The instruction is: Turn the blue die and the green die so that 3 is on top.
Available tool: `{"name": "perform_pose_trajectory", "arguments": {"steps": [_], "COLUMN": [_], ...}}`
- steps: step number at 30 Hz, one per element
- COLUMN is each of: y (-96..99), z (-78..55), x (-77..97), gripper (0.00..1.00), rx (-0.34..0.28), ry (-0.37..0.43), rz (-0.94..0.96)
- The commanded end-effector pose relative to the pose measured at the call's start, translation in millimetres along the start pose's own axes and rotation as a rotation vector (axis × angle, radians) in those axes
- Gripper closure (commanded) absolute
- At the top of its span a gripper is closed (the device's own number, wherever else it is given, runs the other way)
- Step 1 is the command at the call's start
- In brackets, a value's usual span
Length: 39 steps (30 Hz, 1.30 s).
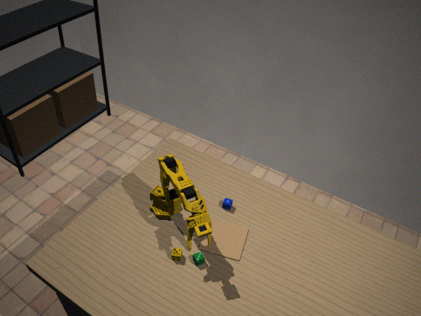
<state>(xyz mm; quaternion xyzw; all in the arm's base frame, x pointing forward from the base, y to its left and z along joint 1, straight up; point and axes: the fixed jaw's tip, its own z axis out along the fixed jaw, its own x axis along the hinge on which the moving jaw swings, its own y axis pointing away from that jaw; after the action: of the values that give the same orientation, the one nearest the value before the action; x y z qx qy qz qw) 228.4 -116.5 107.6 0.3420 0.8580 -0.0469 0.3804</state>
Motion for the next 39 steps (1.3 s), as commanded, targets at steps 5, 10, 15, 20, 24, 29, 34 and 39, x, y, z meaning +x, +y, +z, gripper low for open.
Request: {"name": "perform_pose_trajectory", "arguments": {"steps": [5,10,15,20,24,29,34,39], "y": [-2.0,-4.3,-6.0,-6.9,-7.1,-6.6,-5.4,-5.4], "z": [8.3,13.3,17.3,20.5,22.4,23.7,24.4,24.4], "x": [14.8,24.3,32.0,37.8,40.8,42.2,41.5,41.5], "gripper": [0.65,0.65,0.65,0.65,0.65,0.65,0.65,0.65], "rx": [0.048,0.069,0.088,0.104,0.113,0.12,0.127,0.127], "ry": [0.265,0.363,0.463,0.554,0.622,0.683,0.751,0.751], "rz": [-0.061,-0.078,-0.098,-0.118,-0.134,-0.15,-0.169,-0.169]}}
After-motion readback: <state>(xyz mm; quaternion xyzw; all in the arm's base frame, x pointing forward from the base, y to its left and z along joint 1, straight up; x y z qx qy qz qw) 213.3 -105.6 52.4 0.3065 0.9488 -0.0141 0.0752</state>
